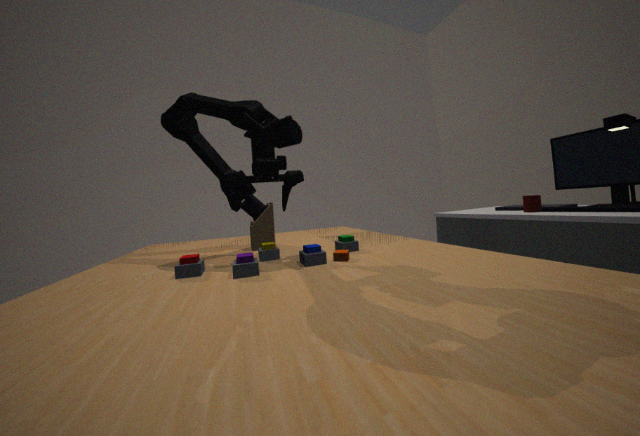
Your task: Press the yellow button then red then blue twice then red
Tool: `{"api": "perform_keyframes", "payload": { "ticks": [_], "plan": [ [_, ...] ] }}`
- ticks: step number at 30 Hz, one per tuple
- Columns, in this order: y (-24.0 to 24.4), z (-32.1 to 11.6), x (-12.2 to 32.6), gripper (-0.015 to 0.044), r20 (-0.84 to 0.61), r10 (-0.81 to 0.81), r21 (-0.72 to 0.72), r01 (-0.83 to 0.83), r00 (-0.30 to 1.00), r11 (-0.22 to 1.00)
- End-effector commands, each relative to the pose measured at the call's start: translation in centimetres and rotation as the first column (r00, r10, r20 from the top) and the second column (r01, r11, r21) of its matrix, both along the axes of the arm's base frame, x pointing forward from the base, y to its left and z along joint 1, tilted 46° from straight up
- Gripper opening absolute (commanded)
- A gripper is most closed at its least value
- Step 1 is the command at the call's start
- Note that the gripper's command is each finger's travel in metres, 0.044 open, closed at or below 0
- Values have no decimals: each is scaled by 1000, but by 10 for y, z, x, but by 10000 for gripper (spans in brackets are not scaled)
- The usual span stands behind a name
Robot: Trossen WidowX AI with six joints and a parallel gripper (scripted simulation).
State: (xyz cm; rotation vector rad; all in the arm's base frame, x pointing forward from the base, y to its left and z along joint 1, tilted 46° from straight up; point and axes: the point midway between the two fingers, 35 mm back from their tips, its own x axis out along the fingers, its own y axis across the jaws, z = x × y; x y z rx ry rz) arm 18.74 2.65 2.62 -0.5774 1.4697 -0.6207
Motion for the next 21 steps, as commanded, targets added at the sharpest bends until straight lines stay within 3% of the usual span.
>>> {"api": "perform_keyframes", "payload": {
  "ticks": [1, 11, 21],
  "plan": [
    [-31, -27, -4, 269, -17, -3, -20, 3, 1000, 1000],
    [-39, -34, -6, 20, -17, -4, -22, 3, 1000, 1000],
    [-40, -35, -6, 20, -17, -4, -22, 3, 1000, 1000]
  ]
}}
